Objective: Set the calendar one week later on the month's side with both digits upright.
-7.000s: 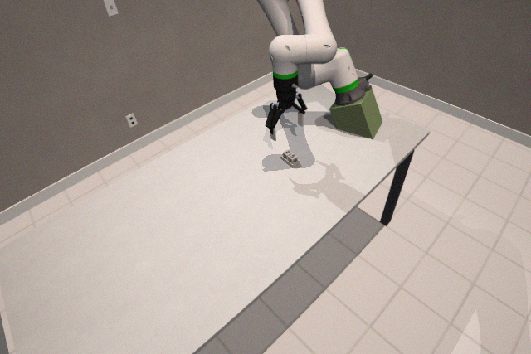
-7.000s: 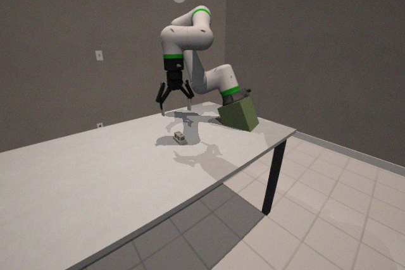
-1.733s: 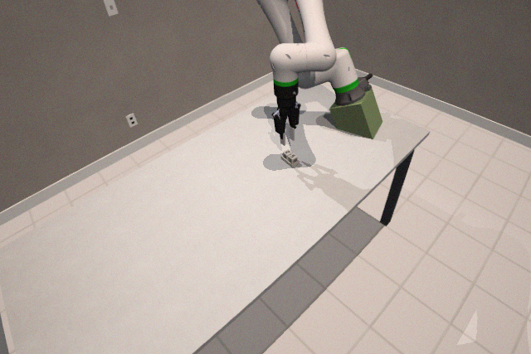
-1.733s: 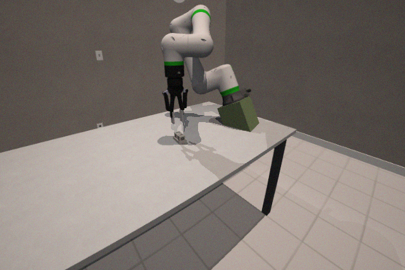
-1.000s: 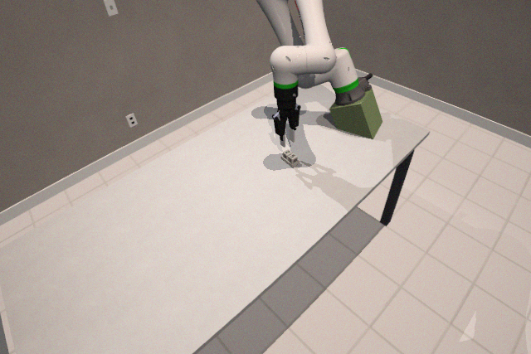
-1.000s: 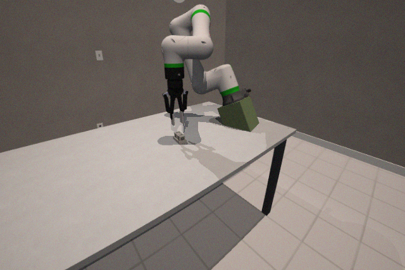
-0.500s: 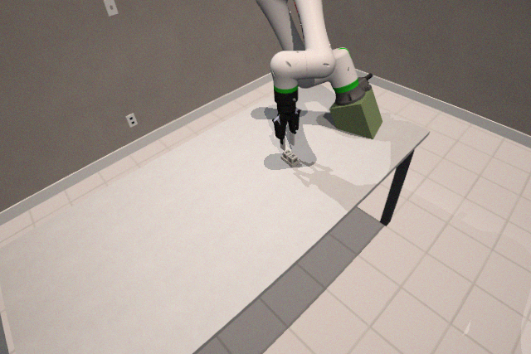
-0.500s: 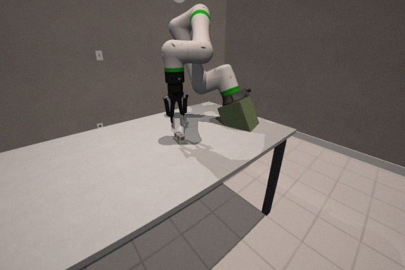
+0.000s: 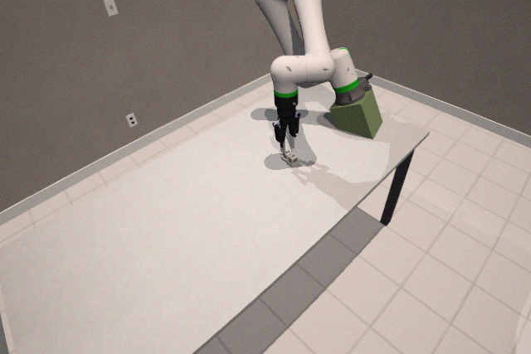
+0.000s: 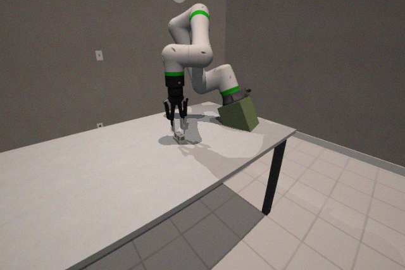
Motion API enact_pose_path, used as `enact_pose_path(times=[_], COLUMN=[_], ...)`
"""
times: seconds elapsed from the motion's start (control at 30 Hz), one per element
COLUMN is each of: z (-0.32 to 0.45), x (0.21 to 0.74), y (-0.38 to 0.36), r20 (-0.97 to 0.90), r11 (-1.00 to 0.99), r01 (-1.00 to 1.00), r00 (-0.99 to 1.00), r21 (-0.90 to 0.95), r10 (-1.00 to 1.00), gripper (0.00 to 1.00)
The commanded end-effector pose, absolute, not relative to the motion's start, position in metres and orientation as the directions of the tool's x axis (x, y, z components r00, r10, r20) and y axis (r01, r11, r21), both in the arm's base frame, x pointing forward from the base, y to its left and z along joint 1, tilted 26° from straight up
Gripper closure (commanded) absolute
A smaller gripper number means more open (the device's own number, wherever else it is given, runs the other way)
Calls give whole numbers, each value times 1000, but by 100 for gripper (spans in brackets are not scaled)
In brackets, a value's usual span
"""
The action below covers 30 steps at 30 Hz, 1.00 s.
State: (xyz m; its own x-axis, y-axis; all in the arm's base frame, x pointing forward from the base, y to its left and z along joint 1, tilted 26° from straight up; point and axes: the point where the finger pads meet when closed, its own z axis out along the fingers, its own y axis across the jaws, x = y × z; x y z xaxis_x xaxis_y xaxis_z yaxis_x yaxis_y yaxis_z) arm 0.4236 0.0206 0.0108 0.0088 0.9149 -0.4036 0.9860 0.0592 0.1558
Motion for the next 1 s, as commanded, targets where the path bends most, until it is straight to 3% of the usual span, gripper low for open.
enact_pose_path(times=[0.0,0.97], z=[8,6], x=[424,425], y=[20,18], r20=[-403,-403], r11=[59,59], r01=[986,986], r00=[9,9], r21=[156,156], r10=[915,915], gripper=[71,71])
